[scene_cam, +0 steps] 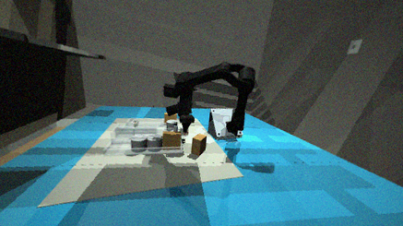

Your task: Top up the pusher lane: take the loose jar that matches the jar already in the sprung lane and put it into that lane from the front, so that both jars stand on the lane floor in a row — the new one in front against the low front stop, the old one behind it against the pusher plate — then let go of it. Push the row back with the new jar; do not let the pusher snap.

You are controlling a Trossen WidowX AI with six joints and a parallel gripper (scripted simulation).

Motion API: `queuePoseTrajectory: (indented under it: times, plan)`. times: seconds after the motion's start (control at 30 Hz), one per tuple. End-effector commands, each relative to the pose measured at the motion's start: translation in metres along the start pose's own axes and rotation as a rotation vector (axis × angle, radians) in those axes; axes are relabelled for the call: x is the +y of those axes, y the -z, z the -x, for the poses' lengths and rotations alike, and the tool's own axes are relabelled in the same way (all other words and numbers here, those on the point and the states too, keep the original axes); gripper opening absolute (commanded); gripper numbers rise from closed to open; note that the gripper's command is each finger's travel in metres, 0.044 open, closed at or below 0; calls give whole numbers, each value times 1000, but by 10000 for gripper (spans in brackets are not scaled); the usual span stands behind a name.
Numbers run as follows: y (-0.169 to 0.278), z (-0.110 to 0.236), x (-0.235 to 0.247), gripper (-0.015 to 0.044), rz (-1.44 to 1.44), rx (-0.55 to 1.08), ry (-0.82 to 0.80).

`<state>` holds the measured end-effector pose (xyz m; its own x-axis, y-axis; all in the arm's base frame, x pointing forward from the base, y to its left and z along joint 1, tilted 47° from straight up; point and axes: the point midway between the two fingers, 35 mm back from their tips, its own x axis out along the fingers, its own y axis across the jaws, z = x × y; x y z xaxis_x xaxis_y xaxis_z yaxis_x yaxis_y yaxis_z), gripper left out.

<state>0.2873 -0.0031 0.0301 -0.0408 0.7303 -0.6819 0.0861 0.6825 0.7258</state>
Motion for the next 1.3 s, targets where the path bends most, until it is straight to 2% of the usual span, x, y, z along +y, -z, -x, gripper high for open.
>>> queuePoseTrajectory:
  times: [0.0, 1.27]
  plan:
    - [-4, 1, 1, 0, 4, -9, 0]
    - [-19, 1, 1, 0, 5, -10, 0]
